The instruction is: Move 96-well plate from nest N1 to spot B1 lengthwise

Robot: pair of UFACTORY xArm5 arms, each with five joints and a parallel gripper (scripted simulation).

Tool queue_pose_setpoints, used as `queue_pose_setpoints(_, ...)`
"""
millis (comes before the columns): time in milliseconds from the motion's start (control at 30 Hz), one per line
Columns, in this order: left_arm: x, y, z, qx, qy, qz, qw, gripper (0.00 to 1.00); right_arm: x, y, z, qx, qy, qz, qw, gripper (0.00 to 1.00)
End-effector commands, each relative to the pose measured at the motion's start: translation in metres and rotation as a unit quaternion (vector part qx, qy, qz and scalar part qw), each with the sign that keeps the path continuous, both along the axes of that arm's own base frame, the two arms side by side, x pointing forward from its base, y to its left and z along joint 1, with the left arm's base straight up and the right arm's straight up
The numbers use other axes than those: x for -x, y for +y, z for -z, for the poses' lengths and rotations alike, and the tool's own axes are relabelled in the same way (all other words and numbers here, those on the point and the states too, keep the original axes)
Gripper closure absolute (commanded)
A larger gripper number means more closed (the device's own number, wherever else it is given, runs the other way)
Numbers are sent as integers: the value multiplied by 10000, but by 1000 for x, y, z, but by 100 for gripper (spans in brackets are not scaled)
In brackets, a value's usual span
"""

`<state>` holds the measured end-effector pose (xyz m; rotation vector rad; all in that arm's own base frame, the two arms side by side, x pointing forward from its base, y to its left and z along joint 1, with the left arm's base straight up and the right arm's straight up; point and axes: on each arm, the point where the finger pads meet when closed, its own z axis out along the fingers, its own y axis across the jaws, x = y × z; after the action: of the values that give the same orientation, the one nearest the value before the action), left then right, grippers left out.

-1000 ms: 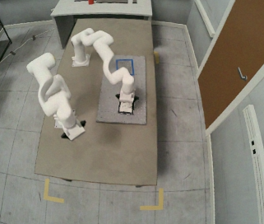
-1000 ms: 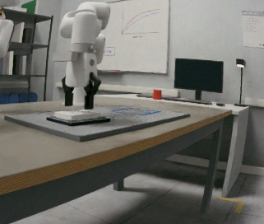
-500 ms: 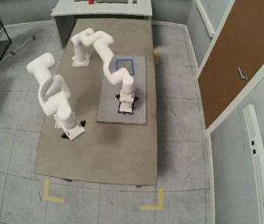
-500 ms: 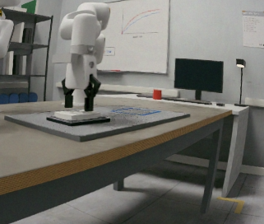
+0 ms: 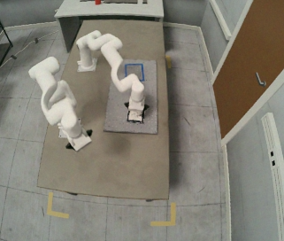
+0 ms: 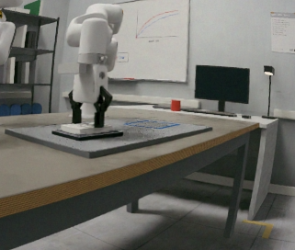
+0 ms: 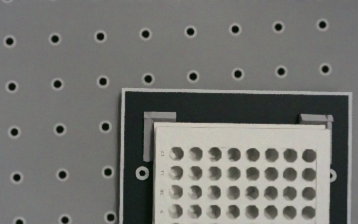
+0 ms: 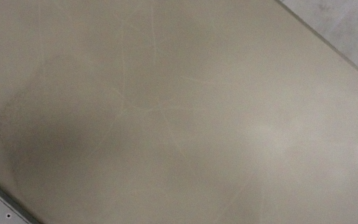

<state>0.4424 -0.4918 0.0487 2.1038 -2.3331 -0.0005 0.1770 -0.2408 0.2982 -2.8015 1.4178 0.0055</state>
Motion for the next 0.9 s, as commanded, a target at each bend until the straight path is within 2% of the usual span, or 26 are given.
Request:
queue_pose_setpoints(0,-1,-1,0,21,-19,0,10000,0,0,-1,-1,16,-12,0,10000,0)
queue_pose_setpoints(733,-1,-1,3,21,-19,0,10000,0,0,-1,-1,16,-12,0,10000,0)
queue_pose_setpoints(767,-1,-1,3,21,-19,0,10000,100,0,-1,-1,16,-12,0,10000,0)
queue_pose_setpoints(867,-1,-1,3,21,-19,0,10000,100,0,-1,-1,16,-12,0,10000,0)
